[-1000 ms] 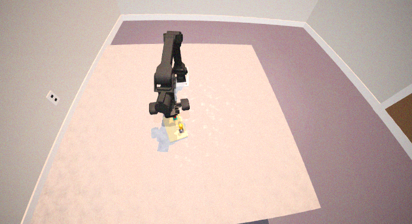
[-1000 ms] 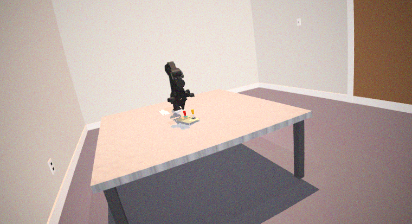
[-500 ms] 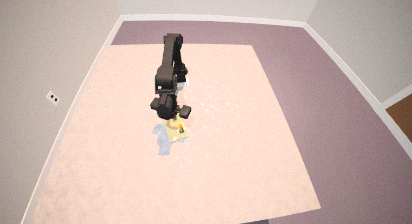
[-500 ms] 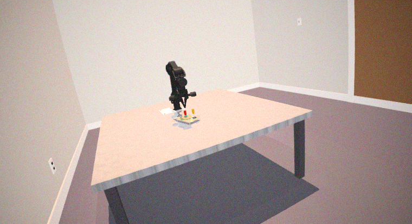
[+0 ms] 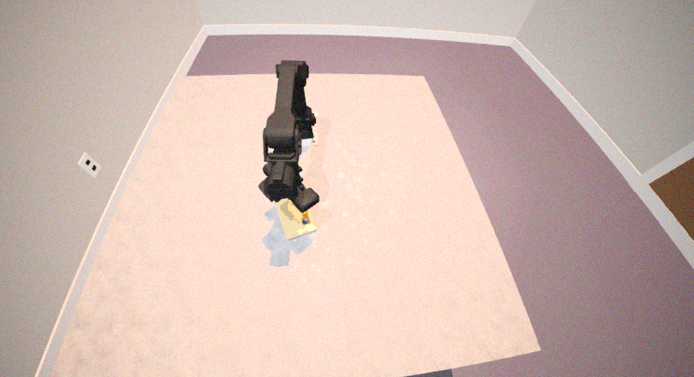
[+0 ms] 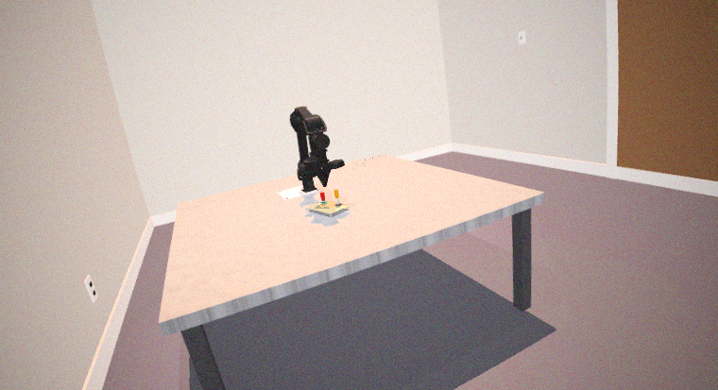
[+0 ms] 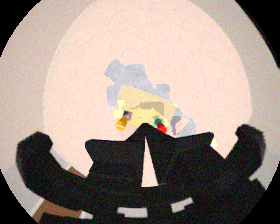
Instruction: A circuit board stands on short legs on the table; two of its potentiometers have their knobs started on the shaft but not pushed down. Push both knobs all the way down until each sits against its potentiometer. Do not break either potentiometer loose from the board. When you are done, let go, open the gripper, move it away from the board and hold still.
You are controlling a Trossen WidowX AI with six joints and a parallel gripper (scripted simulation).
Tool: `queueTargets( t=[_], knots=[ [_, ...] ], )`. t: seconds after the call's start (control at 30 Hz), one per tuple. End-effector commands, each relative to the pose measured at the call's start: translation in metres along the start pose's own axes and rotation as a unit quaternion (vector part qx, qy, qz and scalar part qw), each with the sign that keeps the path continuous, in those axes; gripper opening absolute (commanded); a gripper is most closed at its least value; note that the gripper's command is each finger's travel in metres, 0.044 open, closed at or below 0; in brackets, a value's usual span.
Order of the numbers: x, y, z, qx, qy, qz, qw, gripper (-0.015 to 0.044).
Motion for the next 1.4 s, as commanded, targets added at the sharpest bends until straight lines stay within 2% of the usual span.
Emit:
queueTargets(
  t=[0.0, 0.33, 0.67, 1.0, 1.37],
  knots=[
    [0.005, -0.001, 0.001, 0.004, 0.001, -0.071, 0.997, 0.0000],
    [0.014, -0.002, 0.004, 0.008, 0.006, -0.242, 0.970, 0.0000],
    [0.022, -0.002, 0.007, 0.009, 0.013, -0.406, 0.914, 0.0000],
    [0.031, -0.002, 0.010, 0.008, 0.020, -0.558, 0.830, 0.0000],
    [0.040, -0.002, 0.013, 0.005, 0.027, -0.705, 0.708, 0.0000]
  ],
)
Point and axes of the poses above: the point midway between the two fingers, 35 mm back from their tips, its own z axis back along the fingers, its own x axis across the jaws, y = z × x, the point moved 2 cm from there along z, back along the fingers, and after that the axes turned 8 degrees about z, right-handed, at the moved point
